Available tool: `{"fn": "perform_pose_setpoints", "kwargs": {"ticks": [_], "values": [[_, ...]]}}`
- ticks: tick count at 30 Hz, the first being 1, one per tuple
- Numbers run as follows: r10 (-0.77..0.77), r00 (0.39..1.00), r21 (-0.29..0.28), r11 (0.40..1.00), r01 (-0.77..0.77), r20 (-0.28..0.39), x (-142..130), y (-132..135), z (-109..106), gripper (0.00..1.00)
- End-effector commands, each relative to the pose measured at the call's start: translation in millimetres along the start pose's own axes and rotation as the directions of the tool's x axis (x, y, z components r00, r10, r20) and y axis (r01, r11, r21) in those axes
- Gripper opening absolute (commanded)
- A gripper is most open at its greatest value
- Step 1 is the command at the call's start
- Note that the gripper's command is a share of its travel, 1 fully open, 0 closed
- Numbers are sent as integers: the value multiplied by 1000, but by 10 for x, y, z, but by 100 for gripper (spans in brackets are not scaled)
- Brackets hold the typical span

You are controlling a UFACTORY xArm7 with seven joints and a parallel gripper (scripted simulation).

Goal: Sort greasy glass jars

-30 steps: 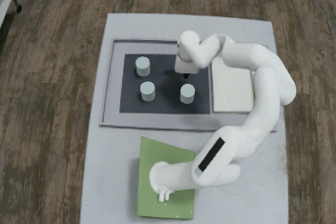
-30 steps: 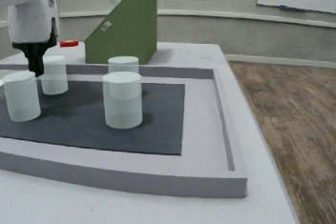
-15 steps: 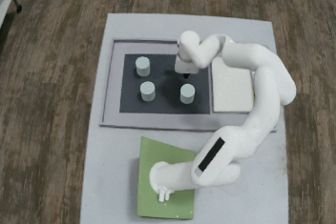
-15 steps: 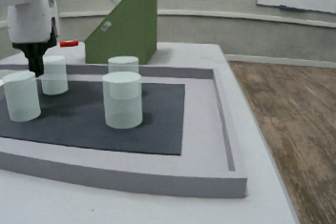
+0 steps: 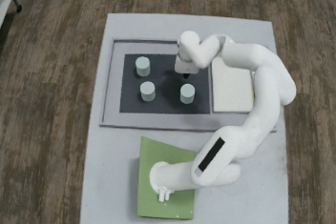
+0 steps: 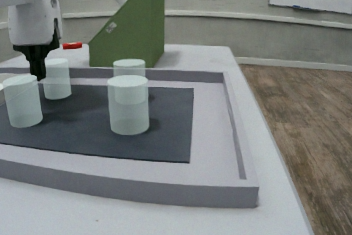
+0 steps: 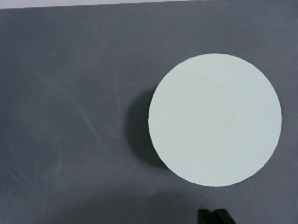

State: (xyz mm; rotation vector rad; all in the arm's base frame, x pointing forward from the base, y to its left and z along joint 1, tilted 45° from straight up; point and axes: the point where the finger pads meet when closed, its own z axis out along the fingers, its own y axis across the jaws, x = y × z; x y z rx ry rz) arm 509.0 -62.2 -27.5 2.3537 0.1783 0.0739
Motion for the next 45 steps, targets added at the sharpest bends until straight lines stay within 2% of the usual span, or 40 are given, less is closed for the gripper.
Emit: {"fn": "perform_pose_setpoints", "kwargs": {"ticks": [1,33,41,43,45], "values": [[0,1000,2,1000,0,-5,18,-10,-22,0],[0,1000,2,1000,0,-5,18,-10,-22,0],[0,1000,2,1000,0,-5,15,-9,-633,0],[0,1000,2,1000,0,-5,15,-9,-633,0],[0,1000,2,1000,0,-5,14,-9,-786,0]]}}
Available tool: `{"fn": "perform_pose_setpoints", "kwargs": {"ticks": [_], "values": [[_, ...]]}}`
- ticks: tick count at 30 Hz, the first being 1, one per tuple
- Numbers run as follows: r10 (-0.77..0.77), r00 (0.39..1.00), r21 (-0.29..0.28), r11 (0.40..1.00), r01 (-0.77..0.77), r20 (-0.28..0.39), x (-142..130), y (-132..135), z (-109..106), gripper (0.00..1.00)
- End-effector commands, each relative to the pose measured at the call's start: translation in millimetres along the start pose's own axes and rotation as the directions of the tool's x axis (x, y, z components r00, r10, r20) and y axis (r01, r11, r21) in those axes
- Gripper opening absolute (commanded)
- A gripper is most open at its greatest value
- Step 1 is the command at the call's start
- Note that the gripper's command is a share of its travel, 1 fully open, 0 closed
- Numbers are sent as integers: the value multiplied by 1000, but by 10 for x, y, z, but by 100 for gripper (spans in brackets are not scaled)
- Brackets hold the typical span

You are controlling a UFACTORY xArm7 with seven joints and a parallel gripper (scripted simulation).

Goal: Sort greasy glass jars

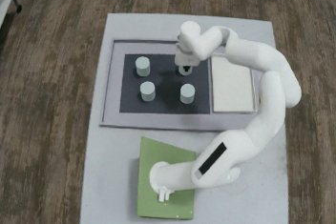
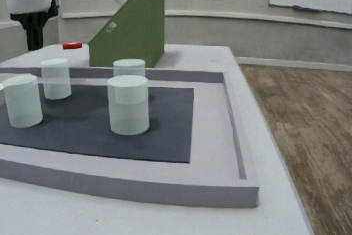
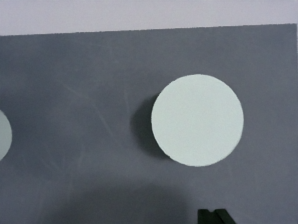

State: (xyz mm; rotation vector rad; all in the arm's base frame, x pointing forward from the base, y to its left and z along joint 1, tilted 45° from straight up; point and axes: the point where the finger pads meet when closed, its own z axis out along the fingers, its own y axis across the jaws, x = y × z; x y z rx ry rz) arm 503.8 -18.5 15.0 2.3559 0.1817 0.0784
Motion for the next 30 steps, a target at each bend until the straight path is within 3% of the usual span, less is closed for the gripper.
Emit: {"fn": "perform_pose_setpoints", "kwargs": {"ticks": [1,27,30], "values": [[1,1000,0,1000,-1,-1,1,3,-175,0],[1,1000,0,1000,-1,-1,-140,-1971,-175,0],[1,1000,0,1000,-1,-1,-140,-1971,-127,0]]}}
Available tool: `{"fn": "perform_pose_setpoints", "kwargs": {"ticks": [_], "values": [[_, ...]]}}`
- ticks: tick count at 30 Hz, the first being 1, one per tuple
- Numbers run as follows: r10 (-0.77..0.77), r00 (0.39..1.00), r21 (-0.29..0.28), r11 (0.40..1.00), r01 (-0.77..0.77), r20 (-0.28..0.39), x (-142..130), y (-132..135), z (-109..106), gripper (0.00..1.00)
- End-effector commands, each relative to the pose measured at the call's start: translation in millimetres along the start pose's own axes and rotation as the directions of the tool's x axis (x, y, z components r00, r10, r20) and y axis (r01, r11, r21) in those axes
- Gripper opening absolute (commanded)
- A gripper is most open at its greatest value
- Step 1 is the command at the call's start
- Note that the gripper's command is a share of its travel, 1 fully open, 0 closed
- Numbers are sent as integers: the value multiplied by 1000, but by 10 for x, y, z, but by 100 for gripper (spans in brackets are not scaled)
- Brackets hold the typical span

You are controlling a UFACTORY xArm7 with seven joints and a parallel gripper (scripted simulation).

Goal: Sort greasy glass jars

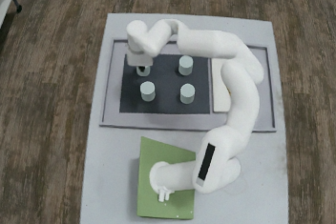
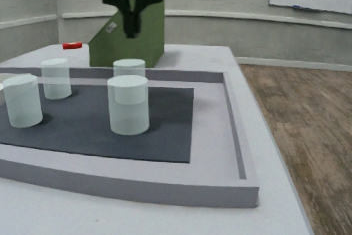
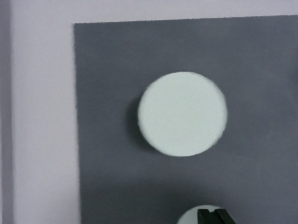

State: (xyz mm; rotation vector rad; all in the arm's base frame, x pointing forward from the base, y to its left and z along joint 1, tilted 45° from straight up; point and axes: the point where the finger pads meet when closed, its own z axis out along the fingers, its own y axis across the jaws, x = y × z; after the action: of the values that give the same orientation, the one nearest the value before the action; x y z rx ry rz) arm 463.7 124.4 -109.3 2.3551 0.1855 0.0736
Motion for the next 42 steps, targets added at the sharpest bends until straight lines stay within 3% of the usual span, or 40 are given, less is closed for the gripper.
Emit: {"fn": "perform_pose_setpoints", "kwargs": {"ticks": [1,17,42], "values": [[5,1000,0,1000,-5,-3,39,-49,27,0],[5,1000,0,1000,-5,-3,41,-49,743,0],[5,1000,0,1000,-5,-3,97,-49,743,0]]}}
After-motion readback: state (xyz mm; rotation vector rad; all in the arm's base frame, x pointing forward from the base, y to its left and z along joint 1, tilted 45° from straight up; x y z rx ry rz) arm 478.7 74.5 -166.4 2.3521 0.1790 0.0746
